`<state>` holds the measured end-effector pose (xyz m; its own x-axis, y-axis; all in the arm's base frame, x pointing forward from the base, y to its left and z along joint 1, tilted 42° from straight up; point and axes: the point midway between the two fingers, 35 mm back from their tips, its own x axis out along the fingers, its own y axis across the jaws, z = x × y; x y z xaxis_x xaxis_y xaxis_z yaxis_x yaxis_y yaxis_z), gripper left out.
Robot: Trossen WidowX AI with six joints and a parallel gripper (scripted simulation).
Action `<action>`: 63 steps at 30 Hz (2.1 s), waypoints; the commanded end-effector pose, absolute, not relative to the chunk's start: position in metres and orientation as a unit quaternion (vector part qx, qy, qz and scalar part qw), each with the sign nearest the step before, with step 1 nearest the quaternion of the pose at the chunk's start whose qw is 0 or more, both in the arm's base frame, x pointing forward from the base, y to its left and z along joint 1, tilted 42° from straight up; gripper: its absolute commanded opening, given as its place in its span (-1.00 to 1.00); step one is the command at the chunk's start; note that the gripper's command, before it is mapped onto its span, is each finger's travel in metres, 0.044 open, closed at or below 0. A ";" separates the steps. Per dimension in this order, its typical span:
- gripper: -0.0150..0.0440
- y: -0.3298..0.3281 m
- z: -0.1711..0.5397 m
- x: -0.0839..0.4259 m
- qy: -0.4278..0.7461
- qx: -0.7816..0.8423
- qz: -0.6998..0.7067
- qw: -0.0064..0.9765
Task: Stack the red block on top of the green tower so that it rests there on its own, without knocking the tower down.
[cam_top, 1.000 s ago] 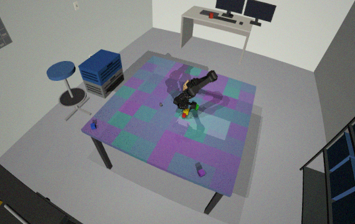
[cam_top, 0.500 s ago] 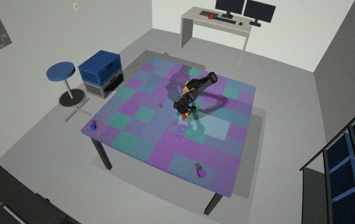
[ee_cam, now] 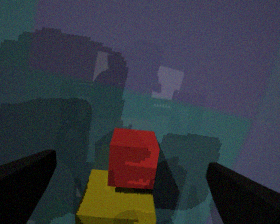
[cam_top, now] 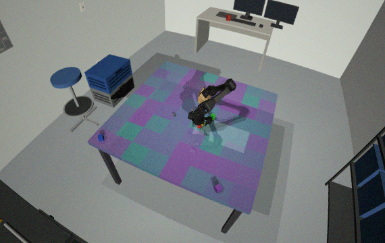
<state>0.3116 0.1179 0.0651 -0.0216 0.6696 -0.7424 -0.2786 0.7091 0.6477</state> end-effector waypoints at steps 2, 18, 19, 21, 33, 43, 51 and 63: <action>1.00 0.124 0.059 0.310 0.626 0.159 0.348 0.679; 1.00 0.130 0.052 0.309 0.626 0.160 0.348 0.679; 1.00 0.130 0.052 0.309 0.626 0.160 0.348 0.679; 1.00 0.130 0.052 0.309 0.626 0.160 0.348 0.679; 0.02 0.129 0.052 0.309 0.626 0.160 0.348 0.679; -0.40 0.127 0.054 0.309 0.626 0.159 0.348 0.679; -0.49 0.103 0.081 0.311 0.627 0.159 0.348 0.679; -0.49 0.060 0.128 0.313 0.627 0.158 0.347 0.679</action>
